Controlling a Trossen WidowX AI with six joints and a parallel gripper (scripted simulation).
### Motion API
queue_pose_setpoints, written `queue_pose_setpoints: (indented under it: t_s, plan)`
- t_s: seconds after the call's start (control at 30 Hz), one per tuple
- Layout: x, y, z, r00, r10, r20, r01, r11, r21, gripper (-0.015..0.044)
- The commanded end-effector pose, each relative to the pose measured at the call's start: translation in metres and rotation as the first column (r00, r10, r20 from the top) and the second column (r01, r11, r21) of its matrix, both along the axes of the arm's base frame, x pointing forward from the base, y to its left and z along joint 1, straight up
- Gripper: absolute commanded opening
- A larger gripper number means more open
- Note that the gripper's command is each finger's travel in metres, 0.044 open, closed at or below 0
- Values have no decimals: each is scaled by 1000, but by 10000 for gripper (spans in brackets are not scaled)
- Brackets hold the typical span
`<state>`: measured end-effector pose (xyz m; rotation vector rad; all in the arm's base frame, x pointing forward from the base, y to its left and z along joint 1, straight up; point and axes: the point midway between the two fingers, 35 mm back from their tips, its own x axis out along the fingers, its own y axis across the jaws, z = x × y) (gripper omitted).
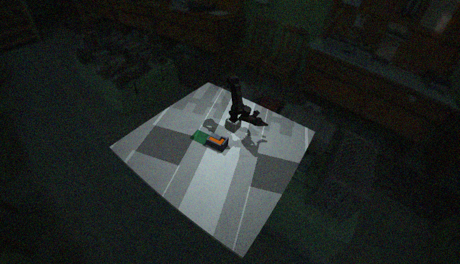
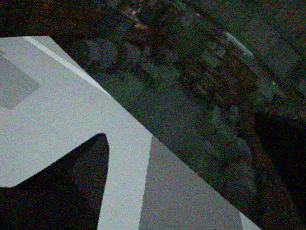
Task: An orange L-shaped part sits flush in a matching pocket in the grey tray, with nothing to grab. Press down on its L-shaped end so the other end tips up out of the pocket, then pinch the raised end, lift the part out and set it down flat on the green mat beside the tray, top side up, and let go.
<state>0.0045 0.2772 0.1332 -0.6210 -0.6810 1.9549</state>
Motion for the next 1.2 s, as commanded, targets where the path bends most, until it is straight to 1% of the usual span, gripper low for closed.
queue_pose_setpoints:
  t_s: [0.0,0.07,0.13,0.17,0.23,0.3,0.4,0.53,0.67,0.83,1.0,1.17]
  plan:
    - [3,2,-1,1000,-16,-12,16,1000,-15,374]
    - [18,7,-4,995,-85,-59,80,993,-81,321]
    - [43,14,-10,969,-209,-132,182,964,-194,269]
    - [59,17,-15,940,-293,-173,241,932,-270,243]
    - [96,18,-26,835,-493,-243,356,822,-446,190]
    - [129,11,-35,692,-670,-269,425,680,-598,180]
    - [153,0,-42,553,-791,-260,451,547,-705,180]
    - [181,-19,-50,346,-915,-210,444,356,-822,180]
    - [204,-44,-55,132,-983,-125,394,168,-904,180]
    - [224,-80,-58,-122,-992,20,281,-54,-958,180]
    - [235,-119,-54,-338,-923,185,131,-241,-962,180]
    - [239,-158,-46,-499,-791,353,-38,-387,-921,180]
